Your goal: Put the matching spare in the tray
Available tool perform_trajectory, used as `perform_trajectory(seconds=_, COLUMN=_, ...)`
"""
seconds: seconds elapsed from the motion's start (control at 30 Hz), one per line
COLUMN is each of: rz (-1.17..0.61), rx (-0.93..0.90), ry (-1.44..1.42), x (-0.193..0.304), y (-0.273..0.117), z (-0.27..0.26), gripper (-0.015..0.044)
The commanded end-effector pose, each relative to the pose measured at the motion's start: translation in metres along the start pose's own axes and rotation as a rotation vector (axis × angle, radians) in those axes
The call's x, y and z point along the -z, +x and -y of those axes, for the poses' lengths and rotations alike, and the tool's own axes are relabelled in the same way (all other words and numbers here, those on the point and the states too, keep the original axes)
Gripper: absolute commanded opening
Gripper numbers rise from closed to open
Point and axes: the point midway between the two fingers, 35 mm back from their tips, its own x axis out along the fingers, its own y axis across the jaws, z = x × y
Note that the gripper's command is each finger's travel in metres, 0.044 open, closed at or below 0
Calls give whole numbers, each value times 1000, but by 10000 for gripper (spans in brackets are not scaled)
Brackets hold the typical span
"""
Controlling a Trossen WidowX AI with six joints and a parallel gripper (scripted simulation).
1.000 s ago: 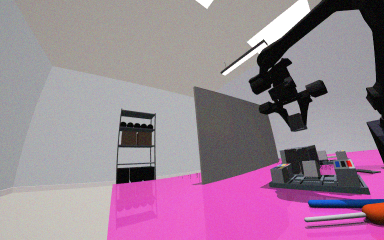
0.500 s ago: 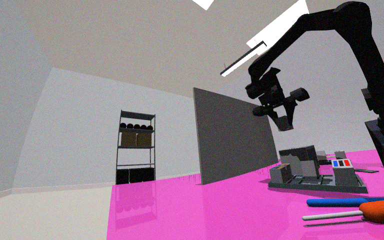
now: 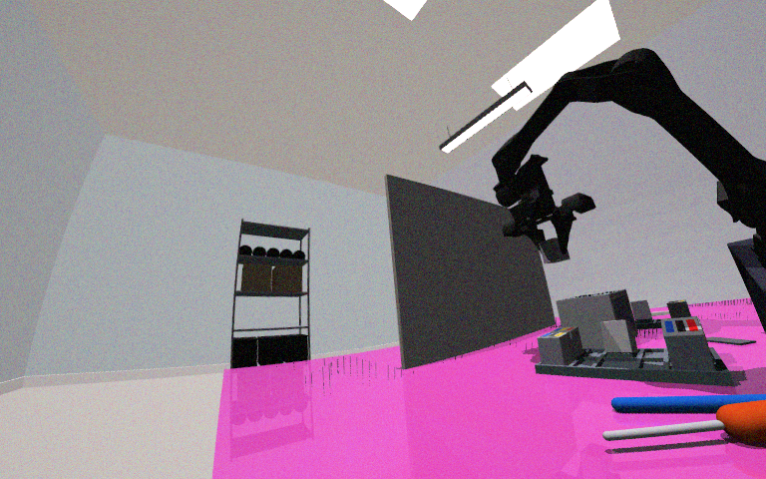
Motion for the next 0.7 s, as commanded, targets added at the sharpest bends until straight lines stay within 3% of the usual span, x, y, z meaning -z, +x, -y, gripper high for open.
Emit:
perform_trajectory(seconds=0.0, rz=-9, rx=10, ry=-7, x=21, y=-4, z=14, gripper=0)
perform_trajectory(seconds=0.67, rz=-12, rx=4, ry=-47, x=131, y=-3, z=56, gripper=0)
